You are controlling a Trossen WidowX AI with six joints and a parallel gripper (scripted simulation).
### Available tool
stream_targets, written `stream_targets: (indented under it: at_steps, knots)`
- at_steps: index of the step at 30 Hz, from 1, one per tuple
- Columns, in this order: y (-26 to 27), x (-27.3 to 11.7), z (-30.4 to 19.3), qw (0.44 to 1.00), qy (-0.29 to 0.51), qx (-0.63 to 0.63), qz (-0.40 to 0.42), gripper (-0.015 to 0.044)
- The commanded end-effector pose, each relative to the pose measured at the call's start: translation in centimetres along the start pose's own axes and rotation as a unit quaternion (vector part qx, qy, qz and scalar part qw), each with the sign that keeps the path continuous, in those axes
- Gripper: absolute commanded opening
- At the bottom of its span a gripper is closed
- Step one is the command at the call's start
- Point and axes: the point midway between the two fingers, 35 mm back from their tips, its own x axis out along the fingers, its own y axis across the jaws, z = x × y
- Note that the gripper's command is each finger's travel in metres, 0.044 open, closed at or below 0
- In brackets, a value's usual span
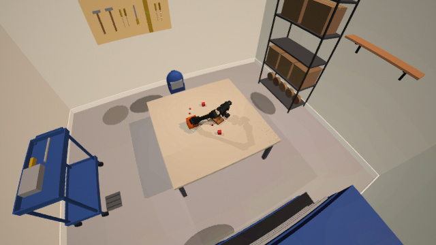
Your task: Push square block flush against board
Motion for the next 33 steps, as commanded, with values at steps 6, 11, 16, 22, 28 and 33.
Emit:
stream_targets:
  at_steps: [6,11,16,22,28,33]
  knots:
    - [0.0,0.9,-0.4,1.000,-0.001,-0.003,-0.004,0.0000]
    - [-0.1,0.9,-1.1,1.000,-0.001,-0.003,-0.004,0.0000]
    - [-0.1,0.9,-1.9,1.000,0.000,-0.003,-0.004,0.0000]
    - [-0.2,0.8,-2.8,1.000,0.000,-0.004,-0.004,0.0000]
    - [-0.2,0.8,-3.7,1.000,0.000,-0.004,-0.004,0.0000]
    - [-0.2,0.9,-4.5,1.000,0.000,-0.004,-0.004,0.0000]
